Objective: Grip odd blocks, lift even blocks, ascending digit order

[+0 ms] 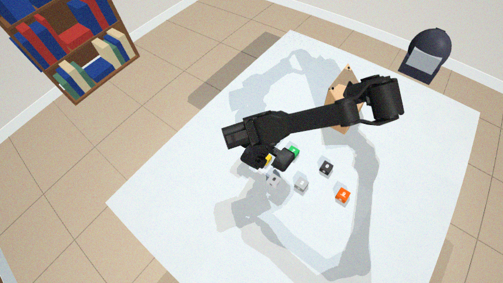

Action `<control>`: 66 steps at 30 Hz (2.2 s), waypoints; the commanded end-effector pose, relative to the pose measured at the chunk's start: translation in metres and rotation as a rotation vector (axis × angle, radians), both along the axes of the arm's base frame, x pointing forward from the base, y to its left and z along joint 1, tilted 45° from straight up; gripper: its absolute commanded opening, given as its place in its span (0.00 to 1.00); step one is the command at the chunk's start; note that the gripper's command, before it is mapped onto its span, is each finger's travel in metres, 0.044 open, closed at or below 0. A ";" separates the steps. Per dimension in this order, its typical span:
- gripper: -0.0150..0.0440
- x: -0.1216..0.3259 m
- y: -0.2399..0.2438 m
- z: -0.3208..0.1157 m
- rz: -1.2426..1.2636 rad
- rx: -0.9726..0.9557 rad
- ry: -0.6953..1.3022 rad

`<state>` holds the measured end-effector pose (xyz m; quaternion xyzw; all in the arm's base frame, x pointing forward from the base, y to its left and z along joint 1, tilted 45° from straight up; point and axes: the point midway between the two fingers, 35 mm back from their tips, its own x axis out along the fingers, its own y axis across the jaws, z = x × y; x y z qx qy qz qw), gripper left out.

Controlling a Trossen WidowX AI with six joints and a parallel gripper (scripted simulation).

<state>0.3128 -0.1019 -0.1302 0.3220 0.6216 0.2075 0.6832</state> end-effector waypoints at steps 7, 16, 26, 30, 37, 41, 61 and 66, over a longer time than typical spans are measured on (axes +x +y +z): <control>0.89 -0.005 -0.027 0.027 -0.002 -0.001 -0.002; 0.49 -0.016 -0.080 0.082 -0.002 -0.003 0.000; 0.46 -0.019 -0.080 0.082 -0.002 -0.004 0.000; 0.46 -0.068 -0.083 0.073 -0.004 -0.009 0.004; 0.46 -0.119 -0.075 0.067 -0.002 -0.005 0.005; 0.55 -0.116 -0.067 0.056 -0.003 -0.005 0.005; 0.93 -0.105 -0.009 -0.002 -0.002 -0.002 0.003; 0.93 -0.103 -0.004 -0.008 -0.002 -0.002 0.003</control>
